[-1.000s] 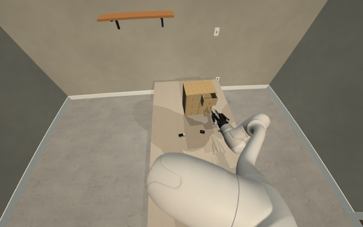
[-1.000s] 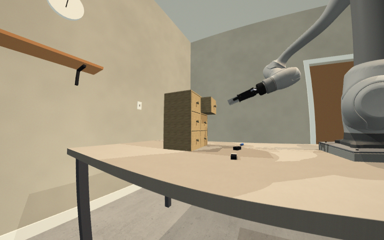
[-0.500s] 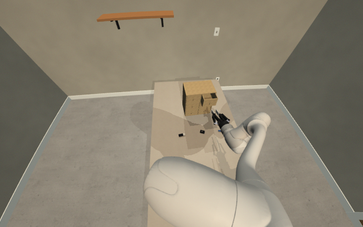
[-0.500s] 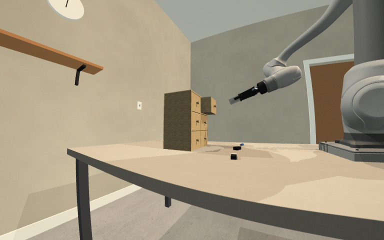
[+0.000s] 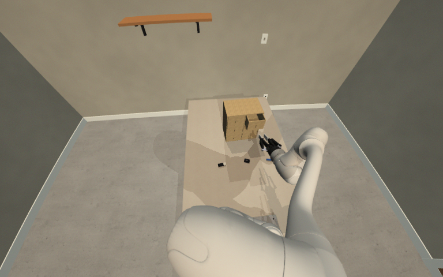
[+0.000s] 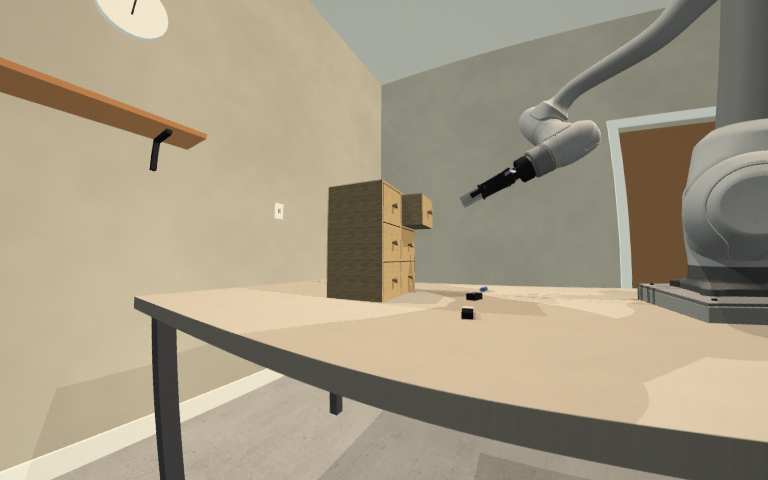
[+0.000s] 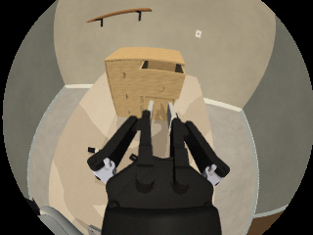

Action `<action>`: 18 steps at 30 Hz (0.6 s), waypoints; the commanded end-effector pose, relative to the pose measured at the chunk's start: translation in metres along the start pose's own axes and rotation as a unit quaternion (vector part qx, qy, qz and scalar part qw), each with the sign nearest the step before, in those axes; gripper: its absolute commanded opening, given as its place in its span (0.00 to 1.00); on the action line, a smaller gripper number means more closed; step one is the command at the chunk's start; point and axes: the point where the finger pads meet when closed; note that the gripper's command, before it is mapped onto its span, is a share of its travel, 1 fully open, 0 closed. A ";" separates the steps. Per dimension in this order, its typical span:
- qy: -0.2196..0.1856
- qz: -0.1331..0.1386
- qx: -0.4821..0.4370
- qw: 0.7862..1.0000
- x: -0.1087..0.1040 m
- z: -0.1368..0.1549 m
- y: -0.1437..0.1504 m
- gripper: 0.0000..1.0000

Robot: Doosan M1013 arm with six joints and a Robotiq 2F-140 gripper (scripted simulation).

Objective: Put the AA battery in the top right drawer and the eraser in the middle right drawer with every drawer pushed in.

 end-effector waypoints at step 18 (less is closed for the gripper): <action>-0.121 0.021 0.001 0.992 -0.026 -0.009 -0.002 0.20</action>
Point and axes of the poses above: the point where the finger pads meet when closed, its own x axis out along the fingers, its own y axis across the jaws, z = x × y, and after that the axes turned 12 degrees about x, right-handed
